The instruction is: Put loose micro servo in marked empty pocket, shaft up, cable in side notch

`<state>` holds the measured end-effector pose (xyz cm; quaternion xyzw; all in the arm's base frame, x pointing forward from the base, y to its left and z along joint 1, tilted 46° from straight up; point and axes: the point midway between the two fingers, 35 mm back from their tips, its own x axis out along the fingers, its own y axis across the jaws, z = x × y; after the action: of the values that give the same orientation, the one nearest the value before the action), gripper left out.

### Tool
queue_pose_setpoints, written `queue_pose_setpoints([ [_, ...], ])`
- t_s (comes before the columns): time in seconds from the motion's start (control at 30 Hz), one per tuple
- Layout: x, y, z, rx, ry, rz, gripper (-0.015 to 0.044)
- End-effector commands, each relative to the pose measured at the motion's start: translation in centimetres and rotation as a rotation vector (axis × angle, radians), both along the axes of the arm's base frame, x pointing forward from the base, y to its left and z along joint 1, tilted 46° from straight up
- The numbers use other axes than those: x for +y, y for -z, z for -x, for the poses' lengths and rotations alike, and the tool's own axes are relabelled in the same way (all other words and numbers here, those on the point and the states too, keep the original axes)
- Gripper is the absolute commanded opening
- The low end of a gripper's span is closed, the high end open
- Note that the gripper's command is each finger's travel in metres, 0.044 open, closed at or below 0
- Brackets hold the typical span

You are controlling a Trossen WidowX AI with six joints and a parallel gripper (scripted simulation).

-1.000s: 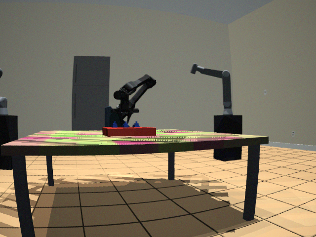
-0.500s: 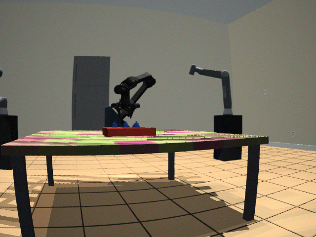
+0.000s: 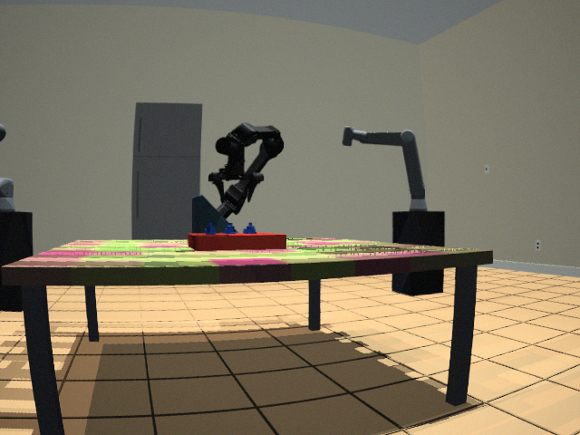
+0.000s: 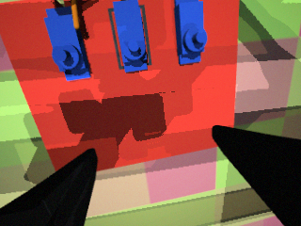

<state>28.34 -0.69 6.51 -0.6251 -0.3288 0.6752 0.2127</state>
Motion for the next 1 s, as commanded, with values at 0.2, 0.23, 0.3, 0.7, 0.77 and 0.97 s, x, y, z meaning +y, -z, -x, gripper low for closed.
queue_pose_setpoints([
  [0.2, -3.03, -2.97, 0.12, -0.011, -0.002, 0.006, 0.0440],
  [0.23, -3.03, -2.97, 0.12, -0.011, -0.002, 0.006, 0.0440],
  [0.3, -3.03, -2.97, 0.12, -0.011, -0.002, 0.006, 0.0440],
  [0.7, -3.03, -2.97, 0.12, -0.011, -0.002, 0.006, 0.0440],
  [0.77, -3.03, -2.97, 0.12, -0.011, -0.002, 0.006, 0.0440],
  [0.97, -3.03, -2.97, 0.12, -0.011, -0.002, 0.006, 0.0440],
])
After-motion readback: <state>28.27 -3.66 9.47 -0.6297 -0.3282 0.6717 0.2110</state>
